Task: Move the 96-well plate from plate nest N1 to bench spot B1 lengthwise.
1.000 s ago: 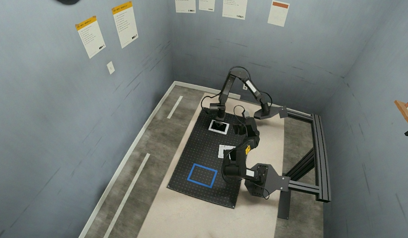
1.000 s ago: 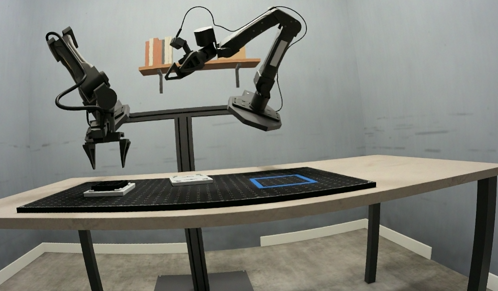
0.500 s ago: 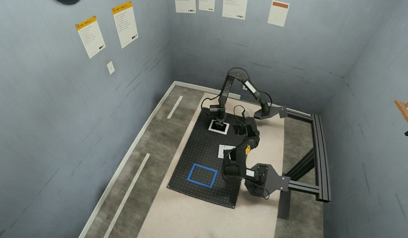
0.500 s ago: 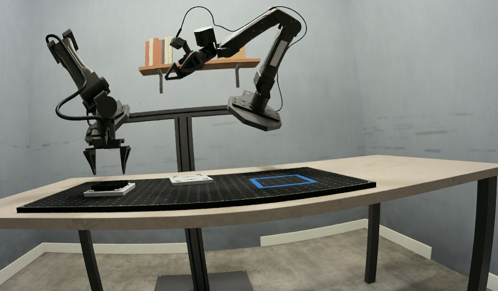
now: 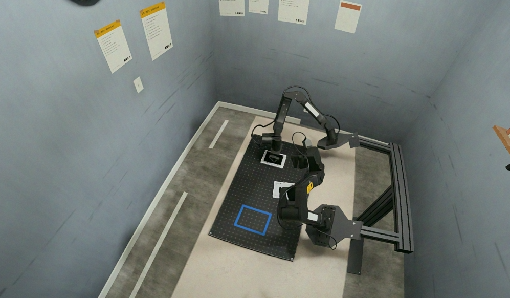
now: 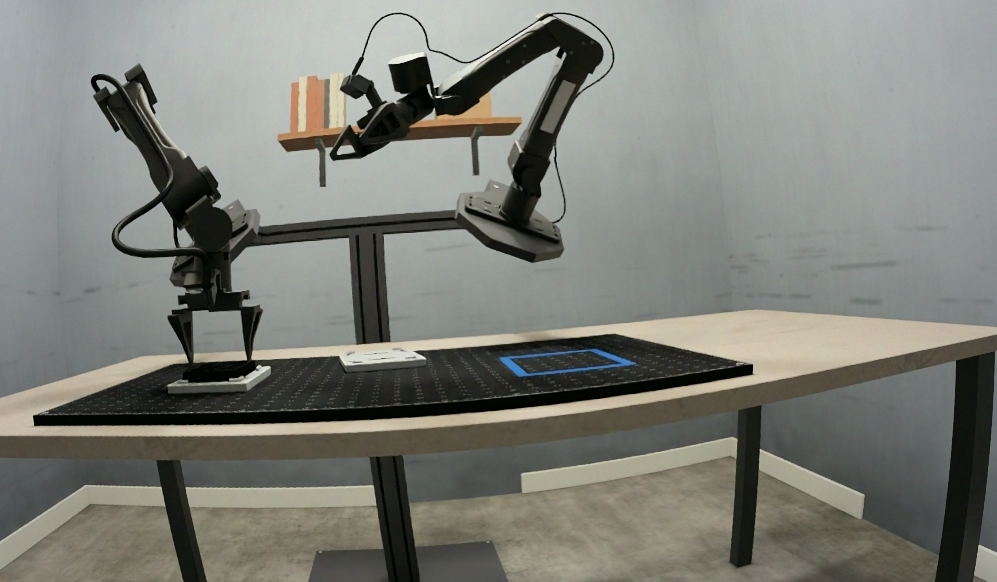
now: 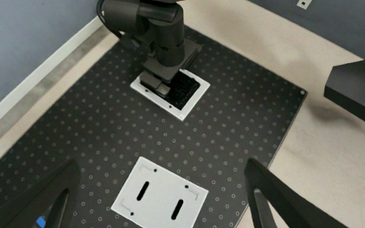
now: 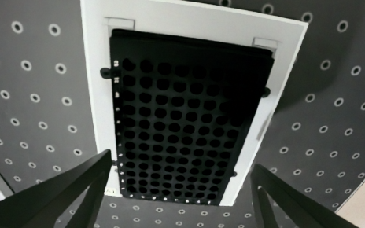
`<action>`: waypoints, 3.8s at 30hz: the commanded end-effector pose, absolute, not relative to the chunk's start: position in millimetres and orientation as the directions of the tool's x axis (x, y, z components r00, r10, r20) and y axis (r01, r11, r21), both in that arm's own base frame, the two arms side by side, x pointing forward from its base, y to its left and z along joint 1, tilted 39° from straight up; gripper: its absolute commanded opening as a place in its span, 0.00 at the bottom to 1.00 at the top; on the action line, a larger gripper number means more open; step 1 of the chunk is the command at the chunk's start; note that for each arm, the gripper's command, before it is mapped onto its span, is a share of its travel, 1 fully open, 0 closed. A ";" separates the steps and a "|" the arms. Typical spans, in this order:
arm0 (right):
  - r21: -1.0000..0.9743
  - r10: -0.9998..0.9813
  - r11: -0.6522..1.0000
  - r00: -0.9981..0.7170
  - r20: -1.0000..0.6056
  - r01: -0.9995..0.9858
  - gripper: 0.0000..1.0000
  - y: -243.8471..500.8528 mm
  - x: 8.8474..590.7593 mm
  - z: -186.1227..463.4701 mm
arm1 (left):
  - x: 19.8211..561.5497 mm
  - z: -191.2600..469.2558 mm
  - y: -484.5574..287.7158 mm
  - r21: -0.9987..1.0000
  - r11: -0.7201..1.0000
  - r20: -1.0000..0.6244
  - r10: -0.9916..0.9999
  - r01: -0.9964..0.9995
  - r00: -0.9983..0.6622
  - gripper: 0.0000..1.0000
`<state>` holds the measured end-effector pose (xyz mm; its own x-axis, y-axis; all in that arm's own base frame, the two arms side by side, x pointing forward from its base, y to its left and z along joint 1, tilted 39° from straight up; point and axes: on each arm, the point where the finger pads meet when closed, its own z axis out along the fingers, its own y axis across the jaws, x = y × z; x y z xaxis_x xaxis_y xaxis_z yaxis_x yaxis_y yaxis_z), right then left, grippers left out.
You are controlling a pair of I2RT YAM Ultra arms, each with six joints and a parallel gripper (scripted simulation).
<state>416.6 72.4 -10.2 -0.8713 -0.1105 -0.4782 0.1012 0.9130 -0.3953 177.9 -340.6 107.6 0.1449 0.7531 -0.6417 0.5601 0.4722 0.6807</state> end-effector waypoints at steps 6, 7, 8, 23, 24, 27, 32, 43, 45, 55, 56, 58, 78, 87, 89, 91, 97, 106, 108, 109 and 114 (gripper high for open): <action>-0.365 -0.117 0.926 -0.845 -0.522 0.098 1.00 80.9 438.6 -9.6 | 173.4 109.6 -343.9 0.679 0.471 -0.648 0.745 0.563 0.157 1.00; -0.366 -0.117 0.926 -0.845 -0.523 0.098 1.00 80.2 439.4 -10.8 | 173.4 109.6 -343.9 0.679 0.471 -0.648 0.745 0.563 0.157 1.00; -0.366 -0.116 0.926 -0.845 -0.523 0.099 1.00 79.3 440.3 -11.9 | 173.4 109.6 -343.9 0.679 0.471 -0.648 0.745 0.563 0.157 1.00; -0.370 -0.116 0.923 -0.843 -0.526 0.104 0.94 77.1 437.2 -9.5 | 173.4 109.6 -343.9 0.679 0.471 -0.648 0.745 0.563 0.157 1.00; -0.370 -0.116 0.923 -0.843 -0.526 0.104 0.93 77.1 437.2 -9.5 | 173.4 109.6 -343.9 0.679 0.471 -0.648 0.745 0.563 0.157 1.00; -0.367 -0.115 0.924 -0.839 -0.531 0.106 0.90 76.9 437.1 -7.3 | 173.4 109.6 -343.9 0.679 0.471 -0.648 0.745 0.563 0.157 1.00; -0.366 -0.113 0.924 -0.839 -0.532 0.108 0.84 76.4 436.3 -7.7 | 173.4 109.6 -343.9 0.679 0.471 -0.648 0.745 0.563 0.157 1.00; -0.384 -0.117 0.918 -0.854 -0.507 0.103 0.80 80.4 414.9 1.8 | 173.4 109.6 -343.9 0.679 0.471 -0.648 0.745 0.563 0.157 1.00; -0.384 -0.117 0.918 -0.854 -0.507 0.103 0.80 80.4 414.9 1.8 | 173.4 109.6 -343.9 0.679 0.471 -0.648 0.745 0.563 0.157 1.00; -0.382 -0.116 0.918 -0.851 -0.512 0.105 0.80 88.4 406.1 18.2 | 173.4 97.7 -340.6 0.720 0.348 -0.557 0.806 0.600 0.201 1.00; -0.382 -0.116 0.918 -0.851 -0.512 0.105 0.80 88.4 406.1 18.2 | 176.0 94.5 -339.3 0.732 0.295 -0.517 0.827 0.614 0.220 1.00; -0.382 -0.116 0.918 -0.851 -0.512 0.105 0.80 88.4 406.1 18.2 | 188.6 90.4 -329.9 0.744 0.204 -0.442 0.864 0.636 0.241 1.00; -0.374 -0.114 0.922 -0.850 -0.515 0.103 0.80 88.7 409.6 16.4 | 251.8 88.4 -193.0 0.575 -0.157 -0.178 0.934 0.803 0.310 1.00; -0.369 -0.099 0.921 -0.841 -0.531 0.125 0.80 90.8 408.6 14.9 | 225.2 106.8 -137.6 0.460 -0.263 -0.247 0.880 0.848 0.407 1.00; -0.359 -0.072 0.921 -0.836 -0.545 0.155 0.80 95.7 405.6 8.7 | 212.4 114.5 -130.2 0.455 -0.279 -0.278 0.858 0.846 0.433 1.00; -0.345 -0.040 0.919 -0.829 -0.557 0.188 0.80 106.0 399.5 -2.3 | 200.1 122.6 -125.3 0.458 -0.289 -0.307 0.836 0.841 0.455 1.00; -0.340 -0.019 0.918 -0.832 -0.554 0.205 0.80 141.9 381.8 -29.1 | 183.2 136.8 -114.3 0.454 -0.297 -0.381 0.787 0.840 0.485 1.00; -0.371 -0.068 0.916 -0.851 -0.520 0.153 0.80 224.1 334.2 -101.0 | 155.8 175.3 -102.7 0.556 -0.218 -0.455 0.728 0.802 0.513 1.00; -0.376 -0.081 0.916 -0.852 -0.517 0.141 0.80 240.7 324.8 -115.3 | 152.3 182.7 -100.7 0.580 -0.191 -0.461 0.724 0.792 0.513 1.00; -0.379 -0.087 0.916 -0.853 -0.515 0.136 0.80 247.9 320.8 -121.5 | 151.6 185.7 -99.2 0.590 -0.176 -0.462 0.726 0.788 0.509 1.00; -0.382 -0.100 0.917 -0.859 -0.502 0.116 0.80 266.1 309.3 -138.0 | 156.0 191.3 -87.2 0.605 -0.095 -0.470 0.759 0.790 0.451 1.00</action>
